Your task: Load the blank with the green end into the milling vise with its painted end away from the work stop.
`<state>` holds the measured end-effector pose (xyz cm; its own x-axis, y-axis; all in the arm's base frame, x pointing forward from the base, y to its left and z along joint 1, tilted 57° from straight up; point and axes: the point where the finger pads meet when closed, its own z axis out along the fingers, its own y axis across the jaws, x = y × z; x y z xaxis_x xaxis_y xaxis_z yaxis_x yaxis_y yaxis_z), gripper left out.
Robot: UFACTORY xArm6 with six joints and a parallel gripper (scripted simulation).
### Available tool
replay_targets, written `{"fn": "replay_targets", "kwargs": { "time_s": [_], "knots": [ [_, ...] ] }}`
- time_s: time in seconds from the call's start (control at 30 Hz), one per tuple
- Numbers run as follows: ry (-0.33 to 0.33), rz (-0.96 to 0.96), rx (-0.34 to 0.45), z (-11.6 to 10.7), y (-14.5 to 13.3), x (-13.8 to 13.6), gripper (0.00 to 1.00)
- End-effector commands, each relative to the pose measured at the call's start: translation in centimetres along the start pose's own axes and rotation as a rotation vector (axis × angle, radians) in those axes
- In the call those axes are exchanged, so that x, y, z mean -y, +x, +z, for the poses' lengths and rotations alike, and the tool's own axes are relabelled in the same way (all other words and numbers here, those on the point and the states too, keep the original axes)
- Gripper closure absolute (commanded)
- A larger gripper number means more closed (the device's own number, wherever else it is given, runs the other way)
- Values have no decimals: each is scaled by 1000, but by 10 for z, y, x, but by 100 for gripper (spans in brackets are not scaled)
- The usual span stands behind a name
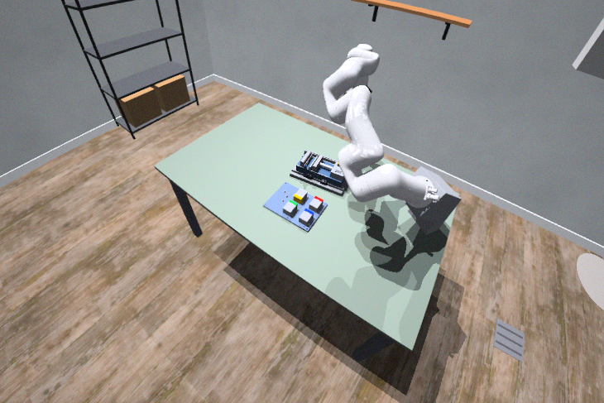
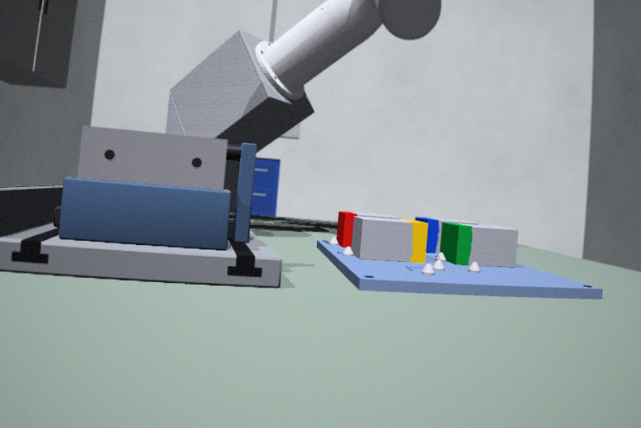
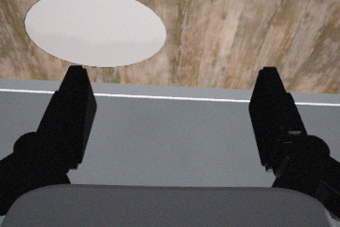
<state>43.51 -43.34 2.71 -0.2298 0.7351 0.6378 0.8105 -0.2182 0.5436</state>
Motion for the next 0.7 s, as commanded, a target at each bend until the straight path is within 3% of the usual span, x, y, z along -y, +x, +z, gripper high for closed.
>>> {"fn": "replay_targets", "kwargs": {
  "time_s": [0.0,0.13,0.37,0.67],
  "knots": [
    [8,16,-9,-2,21,-1,0],
    [19,35,-25,-1,41,0,0],
    [19,35,-25,-1,41,0,0],
    [19,35,-25,1,84,1,0]
  ]
}}
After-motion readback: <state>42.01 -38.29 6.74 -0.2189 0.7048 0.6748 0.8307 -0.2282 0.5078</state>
